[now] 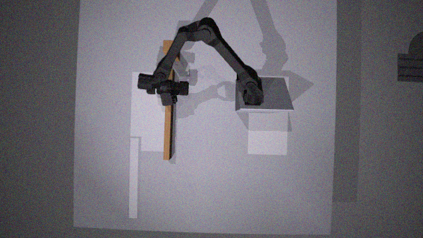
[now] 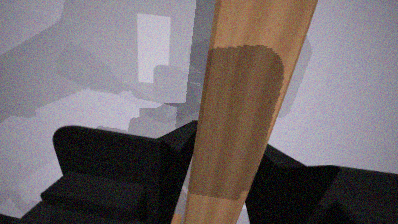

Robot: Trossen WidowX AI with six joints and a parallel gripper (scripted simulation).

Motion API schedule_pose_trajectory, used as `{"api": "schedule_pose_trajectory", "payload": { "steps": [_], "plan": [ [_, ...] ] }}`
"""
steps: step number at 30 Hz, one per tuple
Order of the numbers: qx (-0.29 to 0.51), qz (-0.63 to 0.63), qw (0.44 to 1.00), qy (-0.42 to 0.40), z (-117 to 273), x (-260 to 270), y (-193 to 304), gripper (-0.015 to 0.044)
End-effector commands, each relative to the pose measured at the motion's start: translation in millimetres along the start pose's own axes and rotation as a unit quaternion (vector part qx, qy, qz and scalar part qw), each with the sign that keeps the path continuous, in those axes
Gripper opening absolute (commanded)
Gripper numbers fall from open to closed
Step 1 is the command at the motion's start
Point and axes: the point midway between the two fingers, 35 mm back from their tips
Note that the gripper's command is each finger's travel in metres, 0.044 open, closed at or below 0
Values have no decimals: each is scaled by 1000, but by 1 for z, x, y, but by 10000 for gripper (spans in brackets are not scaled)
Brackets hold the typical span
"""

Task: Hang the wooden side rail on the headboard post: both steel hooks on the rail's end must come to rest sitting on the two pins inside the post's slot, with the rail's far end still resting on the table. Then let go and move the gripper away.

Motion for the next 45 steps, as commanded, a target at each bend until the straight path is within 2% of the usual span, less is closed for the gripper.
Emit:
{"api": "schedule_pose_trajectory", "payload": {
  "steps": [1,45],
  "plan": [
    [-1,8,1000,-2,0,5,0,0],
    [-1,8,1000,-3,2,11,1,0]
  ]
}}
Point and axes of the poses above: the point midway between the two fingers, 35 mm back from their tips, its own z axis back along the fingers, its own x axis across the jaws, y = z × x, and after that the axes turned 3 degrees about -z, right-handed
